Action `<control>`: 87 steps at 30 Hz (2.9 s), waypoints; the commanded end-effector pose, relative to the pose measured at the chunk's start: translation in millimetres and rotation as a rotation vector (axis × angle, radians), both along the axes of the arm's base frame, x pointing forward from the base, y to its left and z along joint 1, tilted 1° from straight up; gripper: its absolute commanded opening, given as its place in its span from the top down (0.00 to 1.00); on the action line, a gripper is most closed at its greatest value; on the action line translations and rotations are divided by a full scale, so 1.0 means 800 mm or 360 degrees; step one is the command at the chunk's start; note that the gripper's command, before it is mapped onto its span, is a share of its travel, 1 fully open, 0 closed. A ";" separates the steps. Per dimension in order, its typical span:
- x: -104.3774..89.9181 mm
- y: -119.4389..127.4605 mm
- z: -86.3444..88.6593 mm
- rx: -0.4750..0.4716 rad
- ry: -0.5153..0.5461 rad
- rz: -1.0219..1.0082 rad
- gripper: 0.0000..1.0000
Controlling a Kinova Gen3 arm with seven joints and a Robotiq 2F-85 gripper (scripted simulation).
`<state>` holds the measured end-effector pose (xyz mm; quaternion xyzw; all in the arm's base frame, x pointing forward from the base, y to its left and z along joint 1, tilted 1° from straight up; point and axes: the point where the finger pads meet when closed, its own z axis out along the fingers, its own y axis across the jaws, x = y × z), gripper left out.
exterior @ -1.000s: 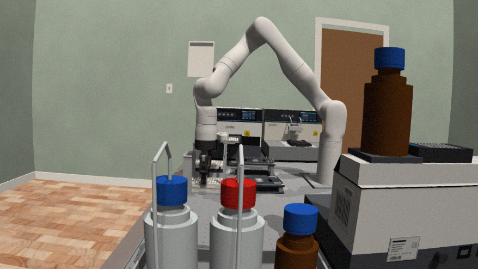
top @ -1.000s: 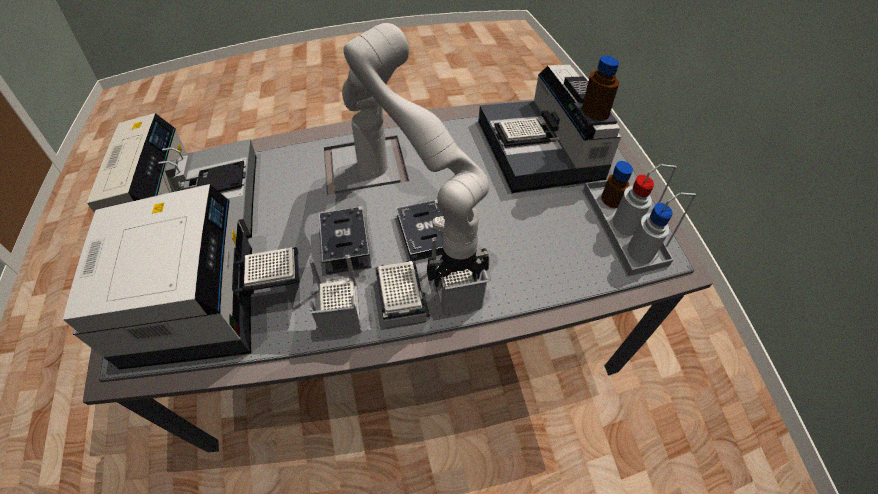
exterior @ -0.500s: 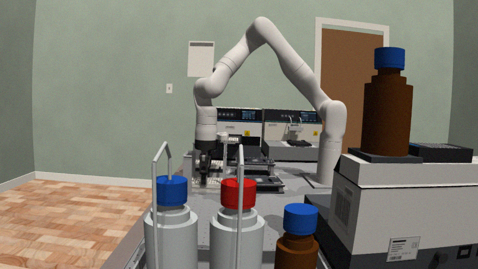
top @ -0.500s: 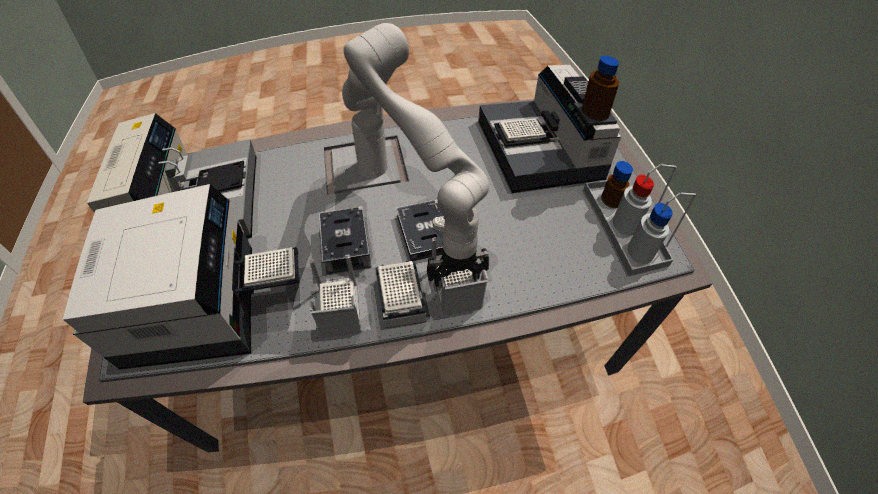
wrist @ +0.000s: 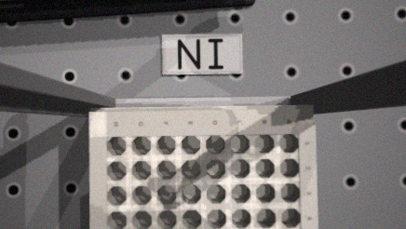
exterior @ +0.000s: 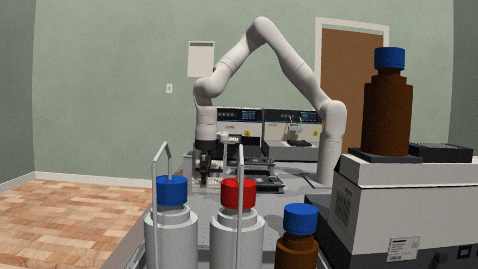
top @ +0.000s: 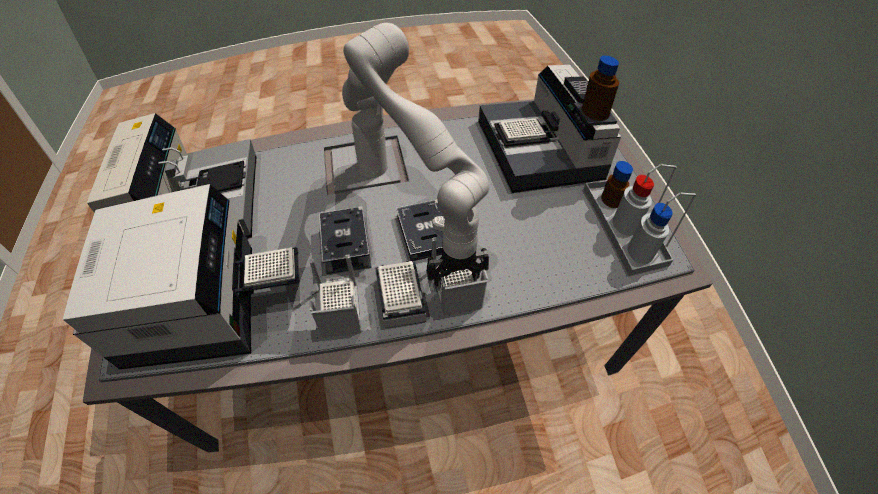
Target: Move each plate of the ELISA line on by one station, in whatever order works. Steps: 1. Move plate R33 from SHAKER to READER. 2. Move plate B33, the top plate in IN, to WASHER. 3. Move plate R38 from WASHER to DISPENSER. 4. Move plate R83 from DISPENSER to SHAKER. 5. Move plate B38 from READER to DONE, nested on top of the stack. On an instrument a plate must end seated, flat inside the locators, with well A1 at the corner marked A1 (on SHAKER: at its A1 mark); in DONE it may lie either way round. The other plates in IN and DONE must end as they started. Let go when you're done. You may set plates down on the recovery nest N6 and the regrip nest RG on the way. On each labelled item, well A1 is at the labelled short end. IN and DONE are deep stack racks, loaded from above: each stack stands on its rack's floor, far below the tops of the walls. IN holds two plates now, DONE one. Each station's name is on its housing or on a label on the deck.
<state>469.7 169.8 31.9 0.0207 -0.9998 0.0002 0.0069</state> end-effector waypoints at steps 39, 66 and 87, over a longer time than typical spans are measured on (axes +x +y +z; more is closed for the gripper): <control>0.001 0.000 0.013 0.0000 -0.0003 0.0003 0.06; 0.001 0.000 0.013 0.0000 -0.0003 0.0003 0.06; 0.000 0.001 0.027 0.0005 0.0001 0.0004 0.06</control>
